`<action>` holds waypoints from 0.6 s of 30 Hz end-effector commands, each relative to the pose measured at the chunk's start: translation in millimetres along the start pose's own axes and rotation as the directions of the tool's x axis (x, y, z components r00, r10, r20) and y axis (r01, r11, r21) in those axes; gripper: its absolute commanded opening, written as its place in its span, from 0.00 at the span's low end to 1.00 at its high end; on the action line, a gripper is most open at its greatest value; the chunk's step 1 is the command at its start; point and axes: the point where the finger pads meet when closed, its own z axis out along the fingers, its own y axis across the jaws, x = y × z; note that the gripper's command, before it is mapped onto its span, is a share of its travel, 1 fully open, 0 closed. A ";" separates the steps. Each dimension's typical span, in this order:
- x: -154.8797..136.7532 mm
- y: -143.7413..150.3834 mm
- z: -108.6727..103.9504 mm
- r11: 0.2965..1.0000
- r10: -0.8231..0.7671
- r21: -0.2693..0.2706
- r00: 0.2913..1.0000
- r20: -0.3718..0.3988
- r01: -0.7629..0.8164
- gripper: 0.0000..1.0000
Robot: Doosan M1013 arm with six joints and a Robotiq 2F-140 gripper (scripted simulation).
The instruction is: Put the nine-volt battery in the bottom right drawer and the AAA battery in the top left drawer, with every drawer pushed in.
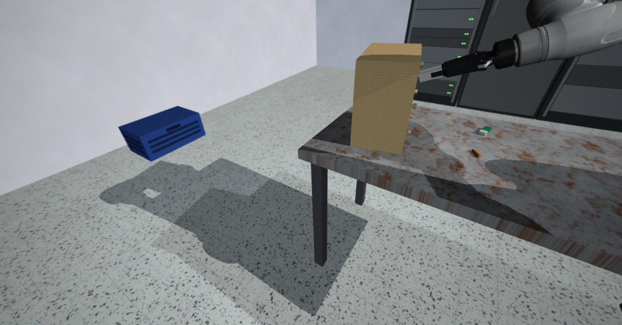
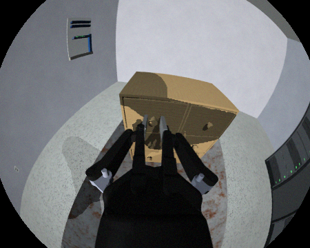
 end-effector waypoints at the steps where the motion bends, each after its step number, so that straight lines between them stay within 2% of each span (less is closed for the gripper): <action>1: 0.1 0.0 0.0 1.000 0.000 0.000 1.000 0.000 0.000 0.20; 7: 0.1 0.0 0.0 1.000 0.000 0.000 1.000 0.000 0.000 0.20; 8: 0.1 0.0 0.0 1.000 0.000 0.000 1.000 0.000 0.000 0.08; 18: 0.1 0.0 0.0 1.000 0.000 0.000 1.000 0.000 0.000 0.08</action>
